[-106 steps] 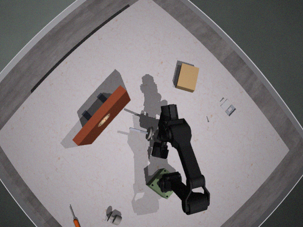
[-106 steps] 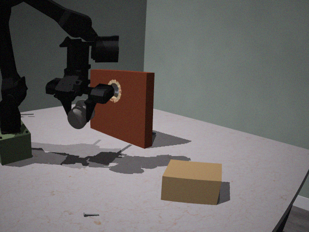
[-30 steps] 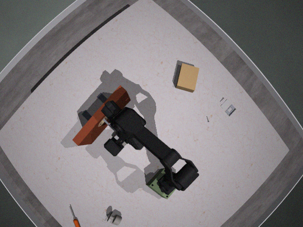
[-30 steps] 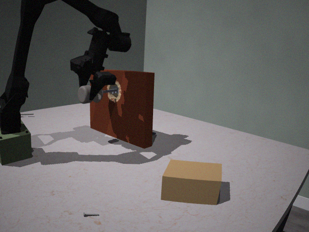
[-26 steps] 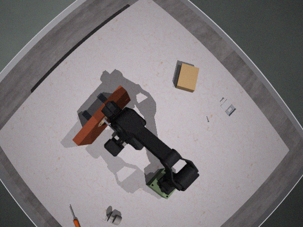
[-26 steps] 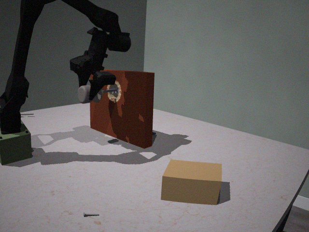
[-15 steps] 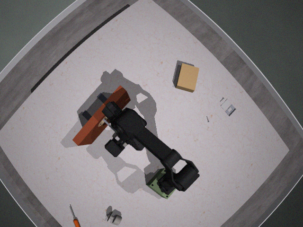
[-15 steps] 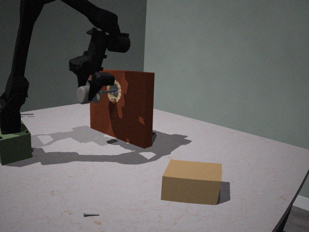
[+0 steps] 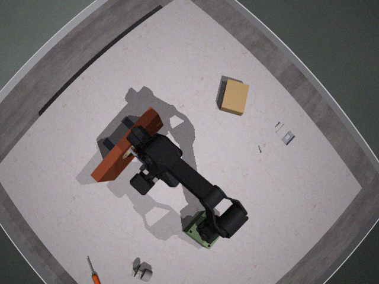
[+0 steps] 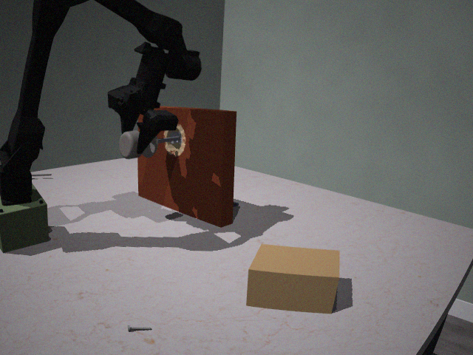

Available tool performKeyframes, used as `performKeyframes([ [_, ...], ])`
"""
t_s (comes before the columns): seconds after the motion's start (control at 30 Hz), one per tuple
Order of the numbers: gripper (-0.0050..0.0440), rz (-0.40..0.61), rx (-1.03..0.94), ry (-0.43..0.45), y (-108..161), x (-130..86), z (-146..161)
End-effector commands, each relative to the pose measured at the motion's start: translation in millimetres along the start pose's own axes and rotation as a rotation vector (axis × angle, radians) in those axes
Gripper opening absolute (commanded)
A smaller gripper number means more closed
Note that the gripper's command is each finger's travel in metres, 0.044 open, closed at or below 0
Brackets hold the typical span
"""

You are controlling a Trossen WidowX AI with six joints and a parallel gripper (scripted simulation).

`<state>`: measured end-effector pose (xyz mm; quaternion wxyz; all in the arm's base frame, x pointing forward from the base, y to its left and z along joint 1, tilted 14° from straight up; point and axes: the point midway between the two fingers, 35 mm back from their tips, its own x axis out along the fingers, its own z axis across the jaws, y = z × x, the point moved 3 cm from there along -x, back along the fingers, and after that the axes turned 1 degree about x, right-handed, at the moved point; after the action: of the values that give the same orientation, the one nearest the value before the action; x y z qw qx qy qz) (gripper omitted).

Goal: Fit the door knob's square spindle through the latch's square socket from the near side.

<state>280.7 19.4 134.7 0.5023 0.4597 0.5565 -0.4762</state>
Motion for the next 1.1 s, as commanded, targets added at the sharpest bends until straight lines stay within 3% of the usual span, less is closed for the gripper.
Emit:
performKeyframes([
  [0.0, 0.0, 0.019, 0.0, 0.004, 3.2, -4.0, -1.1],
  [1.07, 0.0, -0.001, -0.004, 0.003, -0.6, 0.1, -1.0],
])
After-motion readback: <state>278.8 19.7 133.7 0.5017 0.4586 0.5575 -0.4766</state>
